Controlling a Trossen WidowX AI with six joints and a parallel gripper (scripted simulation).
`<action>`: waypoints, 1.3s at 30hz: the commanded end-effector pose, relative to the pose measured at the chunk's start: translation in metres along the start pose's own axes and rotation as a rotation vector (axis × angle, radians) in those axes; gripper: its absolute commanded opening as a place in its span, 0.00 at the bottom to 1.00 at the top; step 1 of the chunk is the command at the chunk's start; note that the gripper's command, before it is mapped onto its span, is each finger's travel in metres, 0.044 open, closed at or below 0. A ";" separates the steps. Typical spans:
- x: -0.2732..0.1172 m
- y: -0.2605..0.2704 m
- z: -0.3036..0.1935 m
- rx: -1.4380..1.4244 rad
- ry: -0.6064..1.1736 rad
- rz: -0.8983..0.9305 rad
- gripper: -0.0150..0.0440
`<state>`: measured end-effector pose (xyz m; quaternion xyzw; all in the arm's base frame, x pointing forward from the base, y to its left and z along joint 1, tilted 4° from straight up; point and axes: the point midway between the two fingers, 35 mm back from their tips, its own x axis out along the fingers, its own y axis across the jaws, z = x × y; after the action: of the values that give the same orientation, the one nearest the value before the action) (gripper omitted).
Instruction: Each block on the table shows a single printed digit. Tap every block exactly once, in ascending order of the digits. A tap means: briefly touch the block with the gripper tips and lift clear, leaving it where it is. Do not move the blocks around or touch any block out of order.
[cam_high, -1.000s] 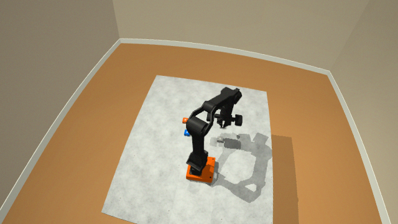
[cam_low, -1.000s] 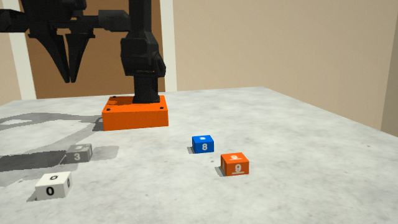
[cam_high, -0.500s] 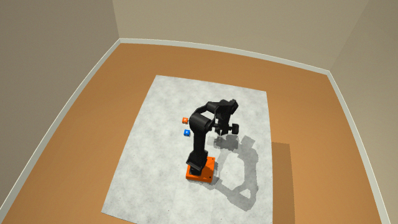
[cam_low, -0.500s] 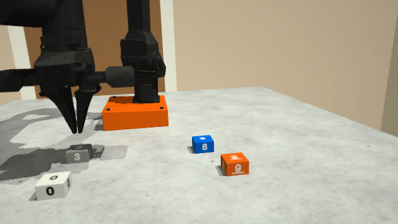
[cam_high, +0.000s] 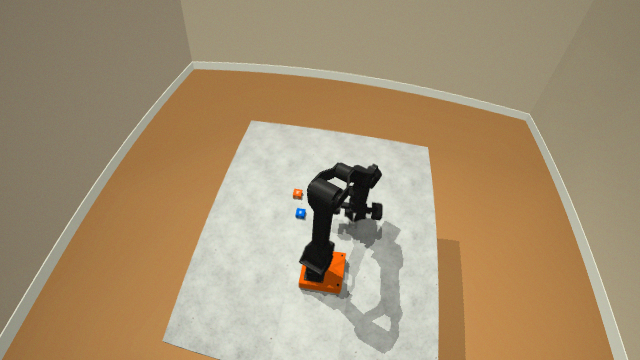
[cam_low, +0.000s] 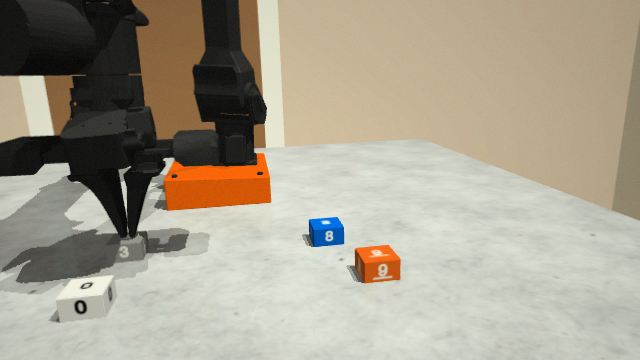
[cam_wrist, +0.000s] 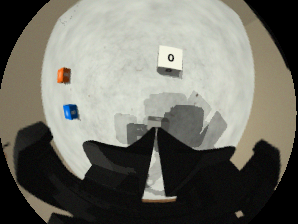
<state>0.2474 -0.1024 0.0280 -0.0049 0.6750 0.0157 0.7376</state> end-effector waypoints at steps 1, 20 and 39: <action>0.007 0.002 -0.003 0.008 0.011 0.010 0.29; -0.079 0.000 0.001 0.007 0.010 0.009 0.29; -0.105 0.106 0.027 -0.058 0.005 0.034 0.29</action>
<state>0.2569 -0.0301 0.1314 -0.0107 0.6811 0.0399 0.7311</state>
